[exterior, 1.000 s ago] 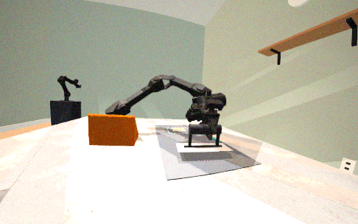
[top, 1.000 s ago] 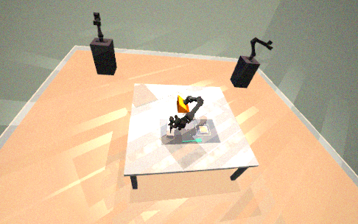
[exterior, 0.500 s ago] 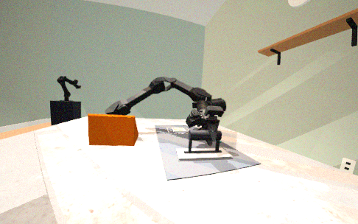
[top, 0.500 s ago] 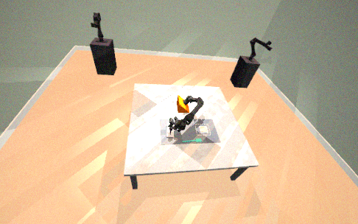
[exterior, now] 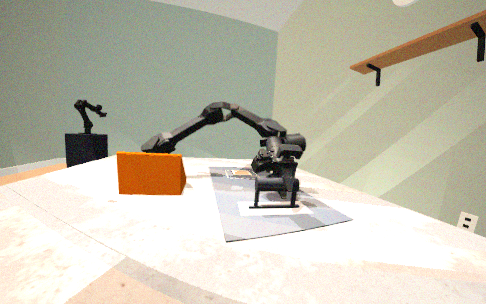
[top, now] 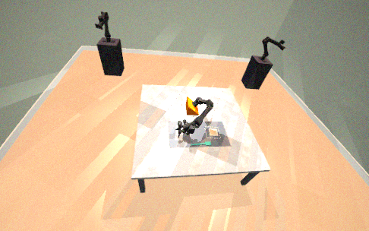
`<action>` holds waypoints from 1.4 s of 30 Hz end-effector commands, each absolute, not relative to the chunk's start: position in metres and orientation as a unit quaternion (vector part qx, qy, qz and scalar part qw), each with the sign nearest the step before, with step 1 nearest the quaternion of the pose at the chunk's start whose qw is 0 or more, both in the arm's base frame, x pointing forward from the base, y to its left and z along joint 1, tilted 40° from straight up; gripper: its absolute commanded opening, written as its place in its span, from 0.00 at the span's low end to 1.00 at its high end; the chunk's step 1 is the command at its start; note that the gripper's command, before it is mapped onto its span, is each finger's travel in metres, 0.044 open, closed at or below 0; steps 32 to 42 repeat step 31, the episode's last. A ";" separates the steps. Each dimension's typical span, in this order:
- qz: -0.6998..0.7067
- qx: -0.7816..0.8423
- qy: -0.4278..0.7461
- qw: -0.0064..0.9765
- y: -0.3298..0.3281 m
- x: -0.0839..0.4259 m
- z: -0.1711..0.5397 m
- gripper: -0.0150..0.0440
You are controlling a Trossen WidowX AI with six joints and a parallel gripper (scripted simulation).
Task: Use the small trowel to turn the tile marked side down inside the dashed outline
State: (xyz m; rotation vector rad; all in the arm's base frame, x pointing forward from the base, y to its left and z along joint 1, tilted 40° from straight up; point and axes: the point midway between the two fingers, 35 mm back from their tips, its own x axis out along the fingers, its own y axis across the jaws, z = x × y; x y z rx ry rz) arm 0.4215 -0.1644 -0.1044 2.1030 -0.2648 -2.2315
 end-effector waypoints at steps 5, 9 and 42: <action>-0.724 0.683 -0.091 0.032 -0.166 0.421 -0.105 0.76; -0.724 0.683 -0.091 0.032 -0.166 0.421 -0.105 0.76; -0.724 0.683 -0.088 0.035 -0.202 0.369 0.036 0.76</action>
